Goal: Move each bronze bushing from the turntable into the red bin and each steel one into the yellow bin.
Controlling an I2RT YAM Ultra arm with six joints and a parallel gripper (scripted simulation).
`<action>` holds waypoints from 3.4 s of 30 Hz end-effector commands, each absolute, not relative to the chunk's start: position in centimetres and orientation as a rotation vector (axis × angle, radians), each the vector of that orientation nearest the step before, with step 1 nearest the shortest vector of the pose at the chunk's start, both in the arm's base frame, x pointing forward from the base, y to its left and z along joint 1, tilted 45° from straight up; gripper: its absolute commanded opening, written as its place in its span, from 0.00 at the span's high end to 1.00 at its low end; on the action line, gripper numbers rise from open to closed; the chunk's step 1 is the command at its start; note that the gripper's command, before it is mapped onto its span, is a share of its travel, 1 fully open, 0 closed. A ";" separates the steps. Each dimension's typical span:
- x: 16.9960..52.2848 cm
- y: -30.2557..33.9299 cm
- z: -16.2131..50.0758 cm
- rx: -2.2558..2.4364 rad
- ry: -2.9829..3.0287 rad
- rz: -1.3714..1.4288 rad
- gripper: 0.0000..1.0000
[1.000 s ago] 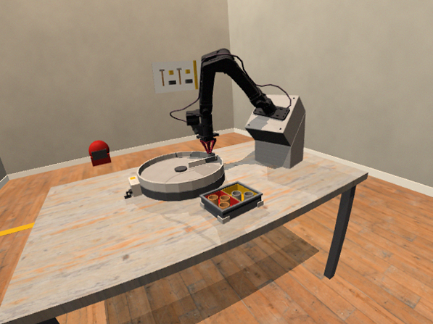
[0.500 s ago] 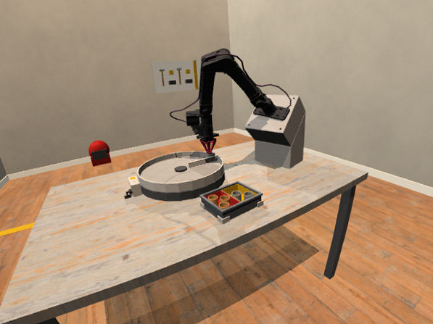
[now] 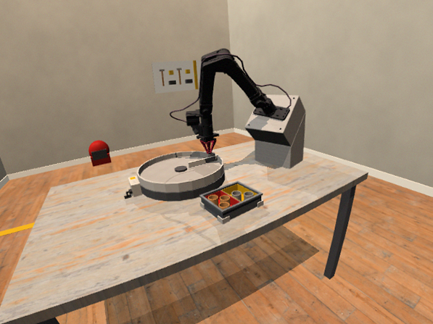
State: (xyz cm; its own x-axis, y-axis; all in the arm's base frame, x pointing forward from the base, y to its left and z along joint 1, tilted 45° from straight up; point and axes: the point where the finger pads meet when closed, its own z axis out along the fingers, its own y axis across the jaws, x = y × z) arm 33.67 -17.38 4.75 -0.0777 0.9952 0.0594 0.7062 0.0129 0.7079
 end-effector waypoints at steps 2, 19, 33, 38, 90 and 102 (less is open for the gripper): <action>34.2 -18.7 6.0 1.713 1.799 0.792 0.86; 34.6 -17.9 4.6 1.731 1.822 0.804 0.86; 35.4 -18.4 4.3 1.725 1.798 0.796 0.86; 35.3 -18.3 4.2 1.730 1.804 0.796 0.86; 35.2 -18.3 4.1 1.731 1.807 0.796 1.00; 35.2 -18.3 4.1 1.731 1.807 0.796 1.00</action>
